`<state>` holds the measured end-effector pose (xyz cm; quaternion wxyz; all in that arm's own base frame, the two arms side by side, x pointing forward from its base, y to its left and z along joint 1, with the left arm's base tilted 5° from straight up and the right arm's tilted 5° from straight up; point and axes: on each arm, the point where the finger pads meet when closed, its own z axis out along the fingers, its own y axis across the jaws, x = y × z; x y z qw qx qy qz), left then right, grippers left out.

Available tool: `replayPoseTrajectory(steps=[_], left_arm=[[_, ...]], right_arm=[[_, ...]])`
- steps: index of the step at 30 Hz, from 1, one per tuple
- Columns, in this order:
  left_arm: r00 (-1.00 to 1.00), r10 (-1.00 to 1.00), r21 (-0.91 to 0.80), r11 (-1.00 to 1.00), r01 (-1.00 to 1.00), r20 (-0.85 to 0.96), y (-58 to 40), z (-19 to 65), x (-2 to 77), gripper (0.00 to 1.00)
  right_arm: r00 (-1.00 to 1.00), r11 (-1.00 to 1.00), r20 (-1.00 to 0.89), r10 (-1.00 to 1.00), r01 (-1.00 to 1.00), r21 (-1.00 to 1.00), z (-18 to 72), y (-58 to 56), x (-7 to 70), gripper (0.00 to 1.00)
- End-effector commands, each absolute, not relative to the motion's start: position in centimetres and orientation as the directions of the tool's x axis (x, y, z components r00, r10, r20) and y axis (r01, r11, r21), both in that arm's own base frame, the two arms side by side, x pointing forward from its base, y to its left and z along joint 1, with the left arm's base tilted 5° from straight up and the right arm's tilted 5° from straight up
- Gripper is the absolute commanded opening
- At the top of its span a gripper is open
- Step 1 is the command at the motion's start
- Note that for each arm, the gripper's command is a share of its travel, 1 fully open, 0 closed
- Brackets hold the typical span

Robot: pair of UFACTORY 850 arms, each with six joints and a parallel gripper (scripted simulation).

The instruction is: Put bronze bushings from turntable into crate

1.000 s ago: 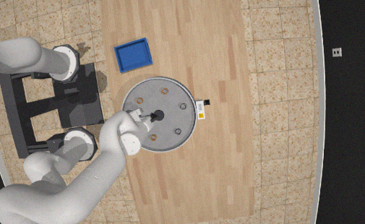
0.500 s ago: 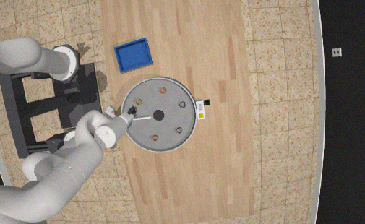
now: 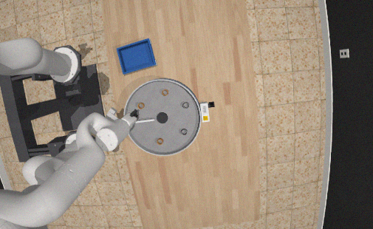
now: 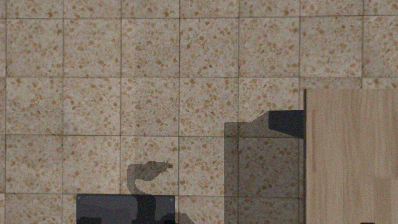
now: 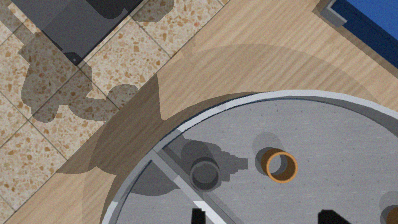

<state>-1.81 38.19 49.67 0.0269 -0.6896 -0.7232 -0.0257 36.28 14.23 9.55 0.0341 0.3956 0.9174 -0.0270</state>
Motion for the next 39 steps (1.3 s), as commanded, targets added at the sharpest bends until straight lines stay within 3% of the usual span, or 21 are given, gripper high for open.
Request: replayPoseTrajectory(steps=[1, 39], left_arm=[[-0.047, 0.996, 0.0, 0.048, 0.999, 0.077, 38.23, 49.78, -1.82, 1.0], [-0.047, 0.996, 0.0, 0.048, 0.999, 0.077, 38.23, 49.78, -1.82, 1.0]], right_arm=[[-0.685, 0.686, -0.084, 0.724, 0.728, -0.021, 9.59, 14.26, 36.34, 0.13], [-0.685, 0.686, -0.084, 0.724, 0.728, -0.021, 9.59, 14.26, 36.34, 0.15]])
